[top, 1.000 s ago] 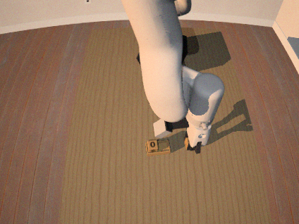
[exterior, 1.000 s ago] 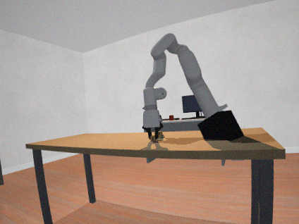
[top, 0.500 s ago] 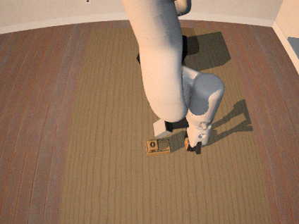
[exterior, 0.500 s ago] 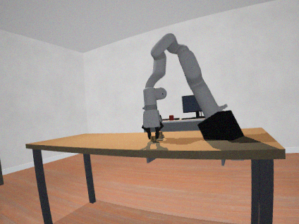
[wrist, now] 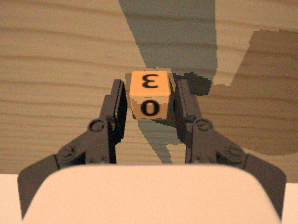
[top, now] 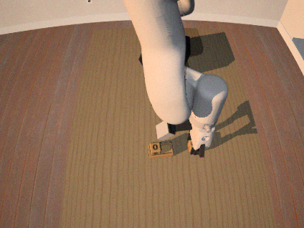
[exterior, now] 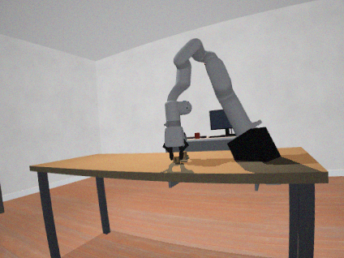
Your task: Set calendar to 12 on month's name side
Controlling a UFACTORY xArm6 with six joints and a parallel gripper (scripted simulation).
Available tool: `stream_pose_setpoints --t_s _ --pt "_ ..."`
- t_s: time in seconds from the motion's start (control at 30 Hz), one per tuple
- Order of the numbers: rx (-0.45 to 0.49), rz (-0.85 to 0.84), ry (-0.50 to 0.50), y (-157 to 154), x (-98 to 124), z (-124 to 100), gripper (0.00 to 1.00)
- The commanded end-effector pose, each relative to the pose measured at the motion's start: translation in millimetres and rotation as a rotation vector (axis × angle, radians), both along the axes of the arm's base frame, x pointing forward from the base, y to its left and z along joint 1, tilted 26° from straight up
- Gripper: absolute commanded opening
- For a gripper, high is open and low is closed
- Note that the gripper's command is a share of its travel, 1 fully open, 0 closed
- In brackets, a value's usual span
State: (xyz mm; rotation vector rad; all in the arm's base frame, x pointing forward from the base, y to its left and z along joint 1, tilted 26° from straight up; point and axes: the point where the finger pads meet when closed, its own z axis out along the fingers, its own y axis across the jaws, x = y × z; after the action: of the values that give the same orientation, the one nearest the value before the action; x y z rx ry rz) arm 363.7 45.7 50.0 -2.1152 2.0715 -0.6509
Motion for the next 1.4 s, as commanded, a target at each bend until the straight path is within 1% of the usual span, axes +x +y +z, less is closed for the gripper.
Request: stream_pose_setpoints --t_s 0.0,0.17,0.37,0.43,0.67,0.77,1.0,1.03,1.37 --pt "0.001 0.001 -0.002 0.6 0.3 1.9 0.47" --pt "0.001 0.001 -0.002 2.7 -3.4 10.8 0.47" --pt "0.001 0.001 -0.002 8.1 -12.7 33.1 0.47" --pt "0.001 0.001 -0.002 8.1 -12.7 33.1 0.47" --pt "0.001 0.001 -0.002 16.2 -27.0 67.3 0.47" --pt "0.001 0.001 -0.002 18.7 -31.3 77.5 0.47" --pt "0.001 0.001 -0.002 19.7 -33.1 81.8 0.47" --pt "0.001 0.001 -0.002 19.7 -33.1 81.8 1.0" --pt "0.001 0.001 -0.002 19.7 -33.1 81.8 1.0"
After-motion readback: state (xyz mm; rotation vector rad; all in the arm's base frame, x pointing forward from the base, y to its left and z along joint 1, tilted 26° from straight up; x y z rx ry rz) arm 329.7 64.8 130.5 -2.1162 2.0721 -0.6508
